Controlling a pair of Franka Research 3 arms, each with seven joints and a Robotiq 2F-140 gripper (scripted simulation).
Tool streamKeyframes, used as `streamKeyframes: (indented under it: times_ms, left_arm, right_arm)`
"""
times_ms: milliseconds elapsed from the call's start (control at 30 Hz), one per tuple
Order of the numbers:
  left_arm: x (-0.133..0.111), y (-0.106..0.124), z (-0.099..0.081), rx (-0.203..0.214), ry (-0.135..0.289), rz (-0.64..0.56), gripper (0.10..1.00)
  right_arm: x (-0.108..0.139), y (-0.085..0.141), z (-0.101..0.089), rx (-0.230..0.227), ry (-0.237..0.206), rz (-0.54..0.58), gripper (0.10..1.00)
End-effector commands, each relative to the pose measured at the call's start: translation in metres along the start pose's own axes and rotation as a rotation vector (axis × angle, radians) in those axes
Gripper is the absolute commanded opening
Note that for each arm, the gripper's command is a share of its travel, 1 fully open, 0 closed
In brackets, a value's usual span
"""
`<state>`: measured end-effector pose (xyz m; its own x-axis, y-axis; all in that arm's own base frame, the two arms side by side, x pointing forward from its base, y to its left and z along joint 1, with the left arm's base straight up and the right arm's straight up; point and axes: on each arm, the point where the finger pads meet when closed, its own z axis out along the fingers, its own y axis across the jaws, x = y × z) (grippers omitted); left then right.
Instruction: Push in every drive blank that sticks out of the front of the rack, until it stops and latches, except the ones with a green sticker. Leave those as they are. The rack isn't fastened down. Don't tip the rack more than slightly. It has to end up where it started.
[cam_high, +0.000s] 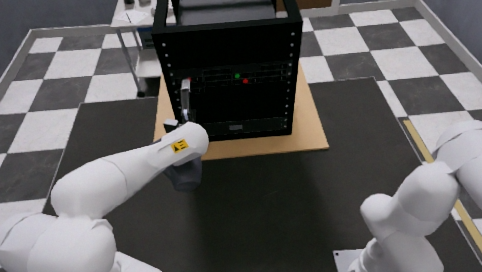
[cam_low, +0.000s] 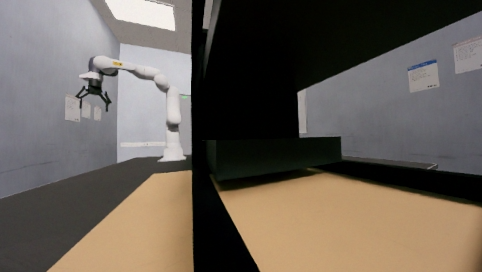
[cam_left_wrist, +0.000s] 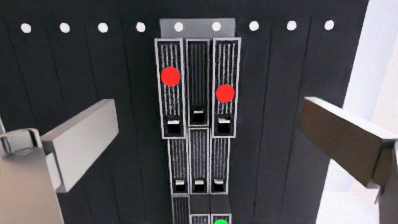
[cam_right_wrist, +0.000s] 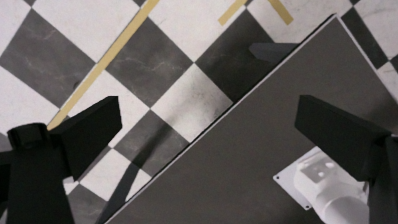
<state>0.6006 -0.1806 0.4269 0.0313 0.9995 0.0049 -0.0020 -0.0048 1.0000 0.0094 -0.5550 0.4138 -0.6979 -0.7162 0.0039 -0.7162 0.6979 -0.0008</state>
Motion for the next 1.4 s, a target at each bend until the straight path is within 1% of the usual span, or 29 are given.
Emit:
streamKeyframes:
  times_ms: [0, 800, 833, 1367]
  left_arm:
    - [-0.0009, -0.0011, -0.0007, 0.002, -0.004, -0.005, 1.000]
    - [-0.0009, -0.0011, -0.0007, 0.002, -0.004, -0.005, 1.000]
    - [-0.0009, -0.0011, -0.0007, 0.002, -0.004, -0.005, 0.099]
    - [-0.0009, -0.0011, -0.0007, 0.002, -0.004, -0.005, 0.099]
  right_arm:
    - [-0.0002, 0.0006, 0.0008, -0.001, -0.004, -0.004, 1.000]
    - [-0.0002, 0.0006, 0.0008, -0.001, -0.004, -0.004, 1.000]
    - [-0.0002, 0.0006, 0.0008, -0.001, -0.004, -0.004, 1.000]
    - [-0.0002, 0.0006, 0.0008, -0.001, -0.004, -0.004, 1.000]
